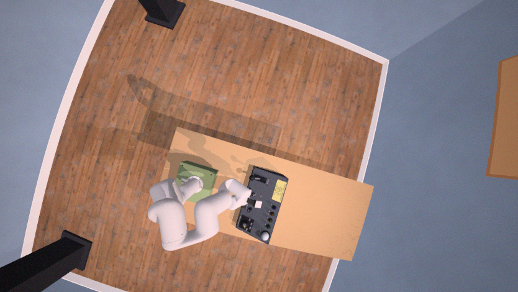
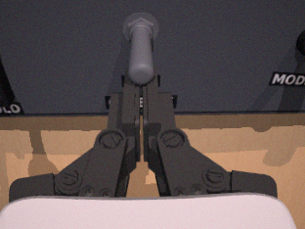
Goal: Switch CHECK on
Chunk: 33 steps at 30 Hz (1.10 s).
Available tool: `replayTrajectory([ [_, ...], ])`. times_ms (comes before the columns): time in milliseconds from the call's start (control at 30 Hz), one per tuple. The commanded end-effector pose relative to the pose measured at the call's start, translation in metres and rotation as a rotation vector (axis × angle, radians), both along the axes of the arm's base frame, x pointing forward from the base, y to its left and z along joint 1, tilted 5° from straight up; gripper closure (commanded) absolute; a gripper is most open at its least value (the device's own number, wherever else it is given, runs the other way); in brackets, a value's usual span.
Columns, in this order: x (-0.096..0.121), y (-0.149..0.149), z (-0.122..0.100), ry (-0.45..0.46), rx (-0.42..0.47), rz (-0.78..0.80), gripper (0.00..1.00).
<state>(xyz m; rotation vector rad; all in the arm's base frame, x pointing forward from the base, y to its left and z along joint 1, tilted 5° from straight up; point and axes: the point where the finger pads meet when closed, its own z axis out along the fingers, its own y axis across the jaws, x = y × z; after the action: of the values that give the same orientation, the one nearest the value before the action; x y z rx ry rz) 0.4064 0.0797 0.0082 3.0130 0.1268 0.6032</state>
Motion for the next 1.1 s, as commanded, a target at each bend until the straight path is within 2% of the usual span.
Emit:
replayTrajectory([
  [0, 0.0027, 0.0006, 0.0016, -0.001, 0.001, 0.0, 1.0],
  [1067, 0.0063, 0.001, 0.0031, -0.001, 0.001, 0.0, 1.0],
])
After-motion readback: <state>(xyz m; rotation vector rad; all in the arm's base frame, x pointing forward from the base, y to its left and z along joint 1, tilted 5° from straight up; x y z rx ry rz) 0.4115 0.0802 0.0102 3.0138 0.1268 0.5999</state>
